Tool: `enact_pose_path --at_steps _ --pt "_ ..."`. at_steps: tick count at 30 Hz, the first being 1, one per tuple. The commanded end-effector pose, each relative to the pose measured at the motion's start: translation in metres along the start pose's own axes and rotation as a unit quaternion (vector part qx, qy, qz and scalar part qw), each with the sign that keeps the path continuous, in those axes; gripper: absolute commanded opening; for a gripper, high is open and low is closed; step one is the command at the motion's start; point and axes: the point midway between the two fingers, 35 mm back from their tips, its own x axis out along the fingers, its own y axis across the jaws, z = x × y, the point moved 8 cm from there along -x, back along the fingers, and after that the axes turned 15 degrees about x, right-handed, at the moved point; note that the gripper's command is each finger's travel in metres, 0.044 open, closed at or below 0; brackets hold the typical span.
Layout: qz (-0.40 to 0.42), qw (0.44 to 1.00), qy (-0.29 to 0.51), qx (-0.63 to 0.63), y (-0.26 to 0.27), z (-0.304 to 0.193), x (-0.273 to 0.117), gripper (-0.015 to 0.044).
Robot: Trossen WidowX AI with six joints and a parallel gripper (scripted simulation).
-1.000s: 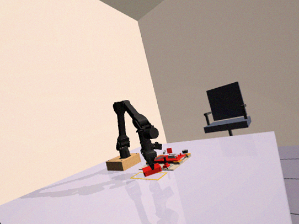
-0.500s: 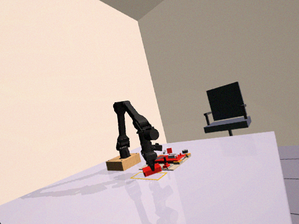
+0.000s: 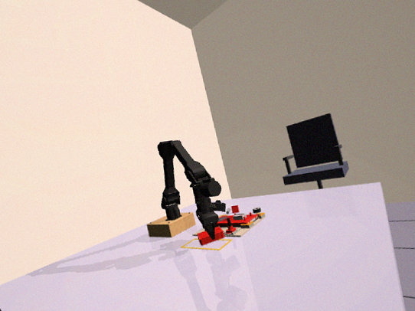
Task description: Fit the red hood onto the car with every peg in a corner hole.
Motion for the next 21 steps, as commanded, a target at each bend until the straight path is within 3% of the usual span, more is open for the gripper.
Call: enact_pose_path --at_steps 1,3,12,21 --pt "0.0 1.0 0.0 0.0 0.0 0.0 0.0 0.0387" --pt "0.0 1.0 0.0 0.0 0.0 0.0 0.0 0.0335" --pt "0.0 1.0 0.0 0.0 0.0 0.0 0.0 0.0275" --pt "0.0 1.0 0.0 0.0 0.0 0.0 -0.011 0.0039"
